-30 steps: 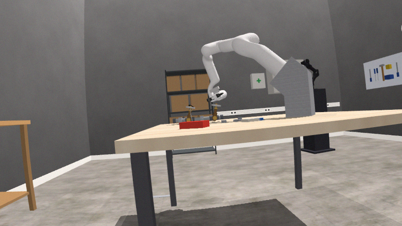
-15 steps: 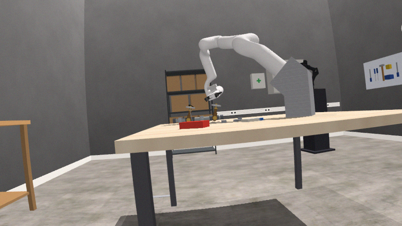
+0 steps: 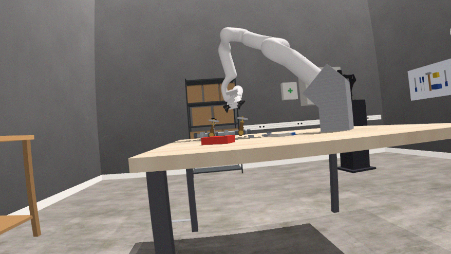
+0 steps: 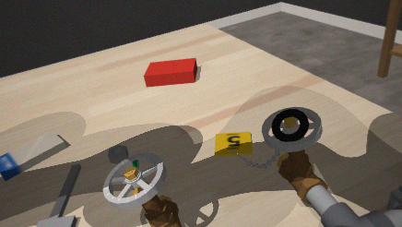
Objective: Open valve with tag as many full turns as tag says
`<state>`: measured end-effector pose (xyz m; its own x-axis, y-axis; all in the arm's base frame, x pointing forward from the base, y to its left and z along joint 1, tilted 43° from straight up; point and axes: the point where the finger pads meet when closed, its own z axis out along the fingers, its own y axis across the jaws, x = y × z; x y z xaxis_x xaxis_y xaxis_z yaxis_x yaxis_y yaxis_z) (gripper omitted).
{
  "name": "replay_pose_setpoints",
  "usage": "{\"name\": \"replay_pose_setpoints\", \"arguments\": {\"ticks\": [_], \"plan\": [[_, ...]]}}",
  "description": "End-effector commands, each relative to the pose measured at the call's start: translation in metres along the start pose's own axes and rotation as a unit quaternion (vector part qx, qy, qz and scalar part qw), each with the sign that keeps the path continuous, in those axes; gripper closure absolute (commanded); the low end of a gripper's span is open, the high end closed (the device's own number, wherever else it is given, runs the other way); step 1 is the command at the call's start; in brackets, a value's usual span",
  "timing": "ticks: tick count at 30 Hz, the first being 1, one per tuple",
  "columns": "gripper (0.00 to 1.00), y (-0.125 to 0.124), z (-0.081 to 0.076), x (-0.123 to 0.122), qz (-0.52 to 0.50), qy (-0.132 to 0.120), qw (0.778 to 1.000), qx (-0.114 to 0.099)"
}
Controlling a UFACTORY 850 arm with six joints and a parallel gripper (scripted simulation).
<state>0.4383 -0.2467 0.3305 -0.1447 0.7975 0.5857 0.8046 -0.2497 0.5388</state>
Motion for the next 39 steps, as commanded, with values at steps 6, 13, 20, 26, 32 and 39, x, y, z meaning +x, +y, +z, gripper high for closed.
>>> {"name": "replay_pose_setpoints", "arguments": {"ticks": [6, 13, 20, 26, 32, 39], "plan": [[0.00, 0.002, 0.050, 0.032, -0.040, -0.090, 0.995, 0.003], [0.00, 0.002, 0.084, 0.054, -0.067, -0.148, 0.987, 0.008], [0.00, 0.001, 0.106, 0.069, -0.086, -0.188, 0.978, 0.012], [0.00, 0.000, 0.137, 0.091, -0.110, -0.241, 0.964, 0.017], [0.00, 0.005, 0.158, 0.104, -0.128, -0.276, 0.953, 0.014], [0.00, -0.001, 0.181, 0.120, -0.142, -0.316, 0.938, 0.031]]}}
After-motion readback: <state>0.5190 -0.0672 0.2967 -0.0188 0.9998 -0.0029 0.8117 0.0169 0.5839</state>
